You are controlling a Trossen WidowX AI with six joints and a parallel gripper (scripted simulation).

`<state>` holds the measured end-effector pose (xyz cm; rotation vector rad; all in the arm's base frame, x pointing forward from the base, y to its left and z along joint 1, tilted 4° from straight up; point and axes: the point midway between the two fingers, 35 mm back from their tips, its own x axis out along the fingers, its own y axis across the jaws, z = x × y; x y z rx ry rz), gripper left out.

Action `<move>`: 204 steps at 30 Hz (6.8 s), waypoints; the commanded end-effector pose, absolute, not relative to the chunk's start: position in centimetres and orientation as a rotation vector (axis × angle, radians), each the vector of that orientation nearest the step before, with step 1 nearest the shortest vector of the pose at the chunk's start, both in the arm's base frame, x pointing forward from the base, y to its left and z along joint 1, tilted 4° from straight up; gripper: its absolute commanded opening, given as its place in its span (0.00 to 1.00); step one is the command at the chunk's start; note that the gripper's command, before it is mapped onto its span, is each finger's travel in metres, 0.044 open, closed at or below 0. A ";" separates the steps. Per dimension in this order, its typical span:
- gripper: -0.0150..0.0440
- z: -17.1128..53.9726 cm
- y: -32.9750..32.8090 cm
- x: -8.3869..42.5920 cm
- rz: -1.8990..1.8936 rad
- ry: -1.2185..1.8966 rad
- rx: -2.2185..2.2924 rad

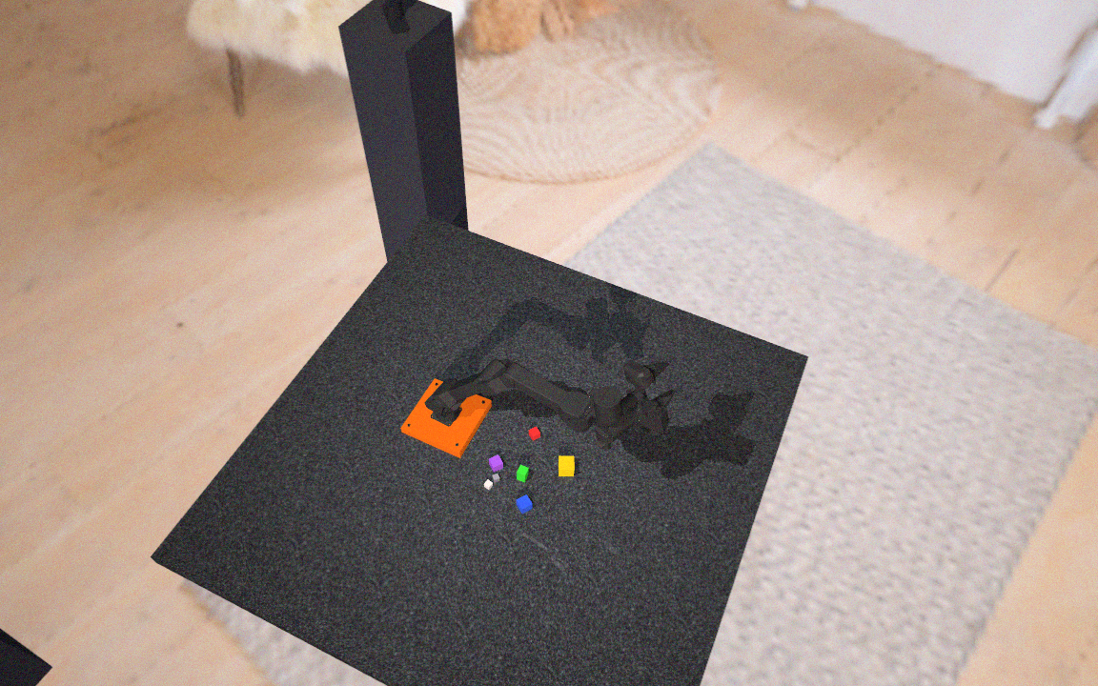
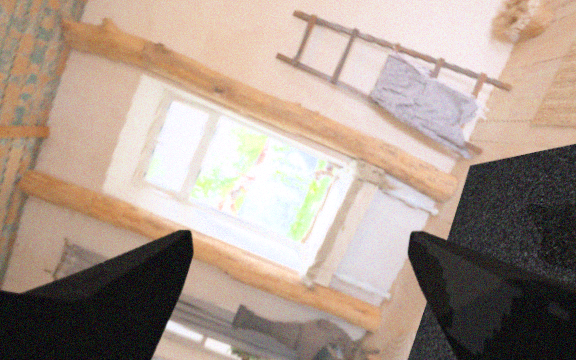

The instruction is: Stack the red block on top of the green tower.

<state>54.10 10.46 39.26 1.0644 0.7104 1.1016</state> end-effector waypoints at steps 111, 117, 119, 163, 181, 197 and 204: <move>0.64 0.7 7.5 24.0 -0.408 1.580 0.421; 0.41 0.7 7.5 24.0 -0.408 1.580 0.421; 0.39 0.7 7.5 24.0 -0.408 1.580 0.421; 0.25 12.4 5.0 25.8 -0.409 1.577 0.419; 0.25 12.2 -3.8 28.0 -0.415 1.573 0.413; 0.25 8.1 -5.0 27.9 -0.416 1.574 0.412; 0.25 6.6 -5.0 27.9 -0.416 1.574 0.412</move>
